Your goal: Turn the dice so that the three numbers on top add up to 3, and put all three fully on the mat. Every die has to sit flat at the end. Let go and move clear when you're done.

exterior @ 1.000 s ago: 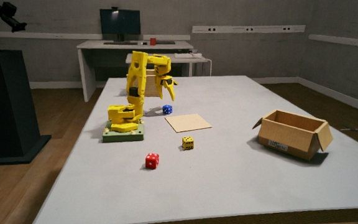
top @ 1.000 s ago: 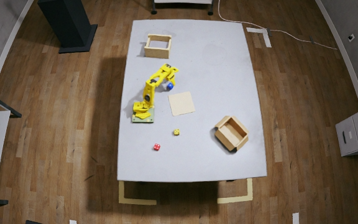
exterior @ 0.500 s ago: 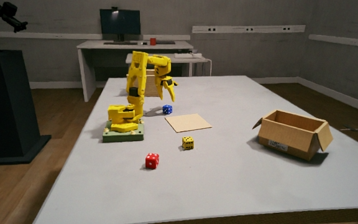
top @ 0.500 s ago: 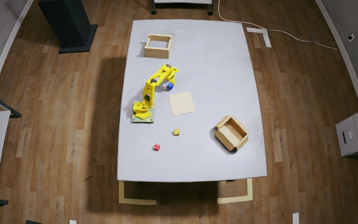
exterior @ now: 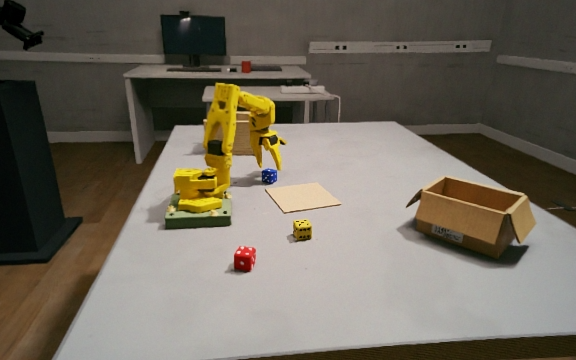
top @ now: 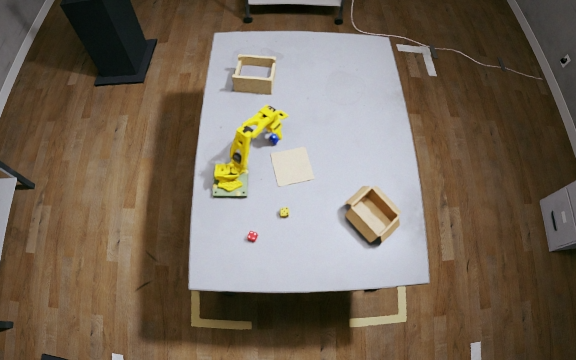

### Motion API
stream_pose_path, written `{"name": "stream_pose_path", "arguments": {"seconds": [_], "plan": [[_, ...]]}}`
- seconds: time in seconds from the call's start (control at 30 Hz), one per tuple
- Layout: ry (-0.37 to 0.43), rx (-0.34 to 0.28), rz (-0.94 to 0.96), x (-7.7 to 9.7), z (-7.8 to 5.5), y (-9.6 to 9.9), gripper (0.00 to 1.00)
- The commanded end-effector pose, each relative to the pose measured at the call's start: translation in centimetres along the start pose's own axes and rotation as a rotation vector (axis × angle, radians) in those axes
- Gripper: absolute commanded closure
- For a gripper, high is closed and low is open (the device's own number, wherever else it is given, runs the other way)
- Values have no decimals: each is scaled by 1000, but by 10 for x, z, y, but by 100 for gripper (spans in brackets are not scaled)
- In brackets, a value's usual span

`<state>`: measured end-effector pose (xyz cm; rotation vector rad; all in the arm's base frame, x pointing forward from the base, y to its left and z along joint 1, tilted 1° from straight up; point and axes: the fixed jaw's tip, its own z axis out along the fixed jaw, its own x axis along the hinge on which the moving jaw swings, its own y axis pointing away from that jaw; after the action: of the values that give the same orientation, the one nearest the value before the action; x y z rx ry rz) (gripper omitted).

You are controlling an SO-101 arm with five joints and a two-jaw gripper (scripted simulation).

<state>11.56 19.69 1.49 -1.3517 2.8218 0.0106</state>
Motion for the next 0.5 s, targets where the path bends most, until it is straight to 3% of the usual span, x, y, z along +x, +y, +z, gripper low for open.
{"name": "stream_pose_path", "arguments": {"seconds": [0.0,0.47], "plan": [[18,1,3,3,11,1,65],[18,1,3,4,23,1,65]]}}
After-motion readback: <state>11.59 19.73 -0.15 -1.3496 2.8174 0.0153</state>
